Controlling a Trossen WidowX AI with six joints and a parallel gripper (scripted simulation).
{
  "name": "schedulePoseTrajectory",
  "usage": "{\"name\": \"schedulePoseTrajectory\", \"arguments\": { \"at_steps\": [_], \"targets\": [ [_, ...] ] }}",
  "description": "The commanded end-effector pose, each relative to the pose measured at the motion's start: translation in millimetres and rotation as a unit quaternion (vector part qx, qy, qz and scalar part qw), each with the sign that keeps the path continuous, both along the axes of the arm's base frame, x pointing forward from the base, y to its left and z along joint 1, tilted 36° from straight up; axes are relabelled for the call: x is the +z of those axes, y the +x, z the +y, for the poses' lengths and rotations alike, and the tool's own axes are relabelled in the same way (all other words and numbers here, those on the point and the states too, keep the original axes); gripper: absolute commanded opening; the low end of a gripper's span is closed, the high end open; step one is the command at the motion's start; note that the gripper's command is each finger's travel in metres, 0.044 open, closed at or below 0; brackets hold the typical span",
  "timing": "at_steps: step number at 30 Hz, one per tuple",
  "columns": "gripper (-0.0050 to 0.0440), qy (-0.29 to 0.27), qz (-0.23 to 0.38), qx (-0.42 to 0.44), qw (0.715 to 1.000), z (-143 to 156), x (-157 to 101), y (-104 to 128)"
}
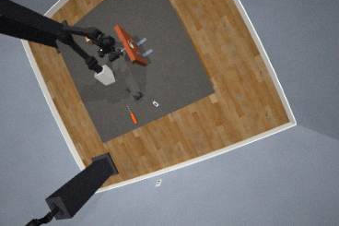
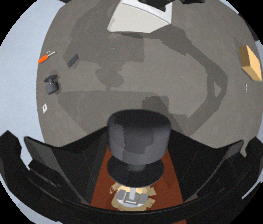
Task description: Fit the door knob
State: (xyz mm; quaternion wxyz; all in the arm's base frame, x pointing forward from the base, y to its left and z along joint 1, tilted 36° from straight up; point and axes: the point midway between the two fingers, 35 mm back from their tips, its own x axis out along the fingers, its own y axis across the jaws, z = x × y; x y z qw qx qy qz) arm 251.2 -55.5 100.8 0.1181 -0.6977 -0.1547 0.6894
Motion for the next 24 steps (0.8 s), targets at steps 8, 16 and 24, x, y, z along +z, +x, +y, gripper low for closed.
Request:
{"name": "schedulePoseTrajectory", "arguments": {
  "at_steps": [8,16,24],
  "targets": [
    [0.0000,-0.006,-0.013,0.000,1.000,-3.3,1.6,-1.2],
    [0.0000,-0.006,-0.013,0.000,1.000,-3.3,1.5,-2.6],
    [0.0000,-0.005,-0.011,0.000,1.000,-2.6,1.2,-1.1]
  ]
}}
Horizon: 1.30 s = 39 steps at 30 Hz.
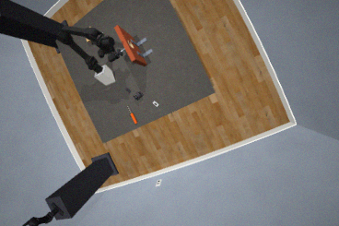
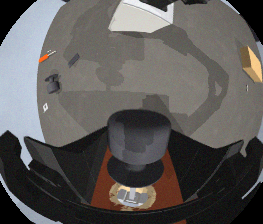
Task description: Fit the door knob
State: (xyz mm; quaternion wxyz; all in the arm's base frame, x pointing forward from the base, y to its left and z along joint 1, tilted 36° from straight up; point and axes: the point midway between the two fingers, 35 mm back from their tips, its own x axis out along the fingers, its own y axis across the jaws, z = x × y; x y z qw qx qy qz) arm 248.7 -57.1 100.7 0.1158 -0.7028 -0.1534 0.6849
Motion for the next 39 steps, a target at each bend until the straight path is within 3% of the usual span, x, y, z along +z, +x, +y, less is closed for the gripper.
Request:
{"name": "schedulePoseTrajectory", "arguments": {
  "at_steps": [1,39],
  "targets": [
    [0.0000,-0.002,-0.003,0.001,1.000,-0.9,1.2,2.0],
    [0.0000,-0.001,-0.004,-0.005,1.000,-0.3,0.6,2.9]
  ]
}}
